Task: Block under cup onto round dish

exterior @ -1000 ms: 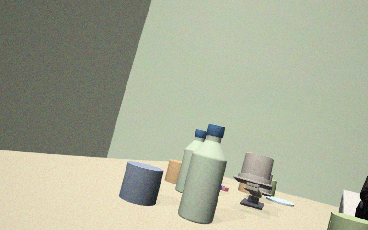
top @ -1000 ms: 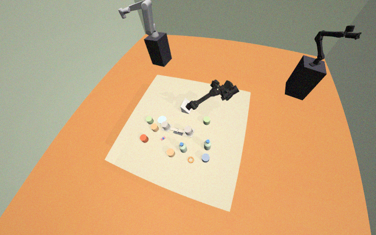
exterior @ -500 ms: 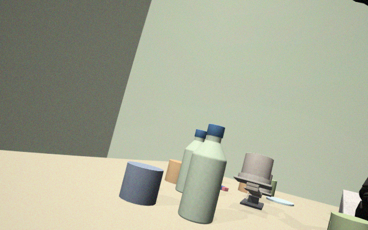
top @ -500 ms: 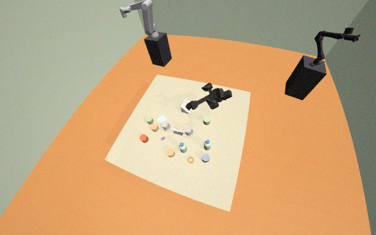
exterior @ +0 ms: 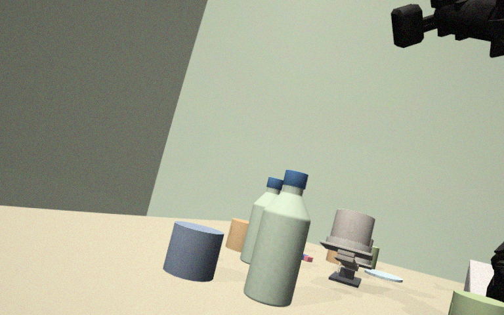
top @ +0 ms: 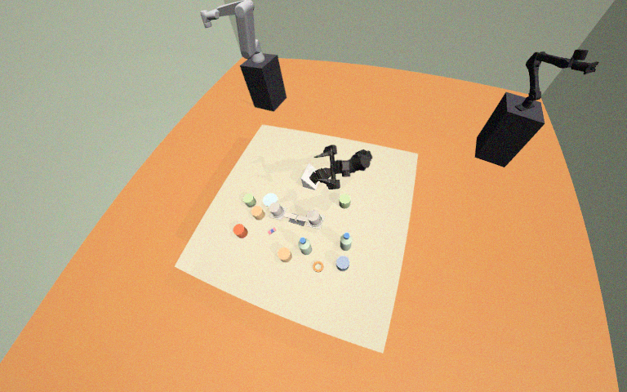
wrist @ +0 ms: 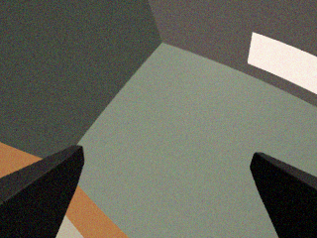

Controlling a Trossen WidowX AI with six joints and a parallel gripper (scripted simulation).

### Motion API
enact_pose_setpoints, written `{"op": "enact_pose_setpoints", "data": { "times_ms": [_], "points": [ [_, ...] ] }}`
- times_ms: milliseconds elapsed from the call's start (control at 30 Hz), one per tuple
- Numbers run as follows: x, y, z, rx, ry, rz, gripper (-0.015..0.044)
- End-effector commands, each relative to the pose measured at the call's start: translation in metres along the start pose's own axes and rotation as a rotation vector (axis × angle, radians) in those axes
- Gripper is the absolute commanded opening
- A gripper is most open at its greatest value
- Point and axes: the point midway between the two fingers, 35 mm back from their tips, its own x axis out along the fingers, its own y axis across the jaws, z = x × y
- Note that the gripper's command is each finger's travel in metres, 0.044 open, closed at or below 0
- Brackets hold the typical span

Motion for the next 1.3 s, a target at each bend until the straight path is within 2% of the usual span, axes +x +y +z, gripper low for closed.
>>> {"op": "enact_pose_setpoints", "data": {
  "times_ms": [0,333,633,967,1267],
  "points": [
    [0.011,0.005,-0.022,-0.076,0.073,0.039,0.0440],
    [0.038,0.015,-0.095,-0.245,0.316,0.188,0.0440],
    [0.045,0.020,-0.165,-0.329,0.538,0.372,0.0440],
    [0.032,0.023,-0.237,-0.315,0.755,0.625,0.0440],
    [0.006,0.028,-0.283,-0.188,0.881,0.866,0.0440]
  ]
}}
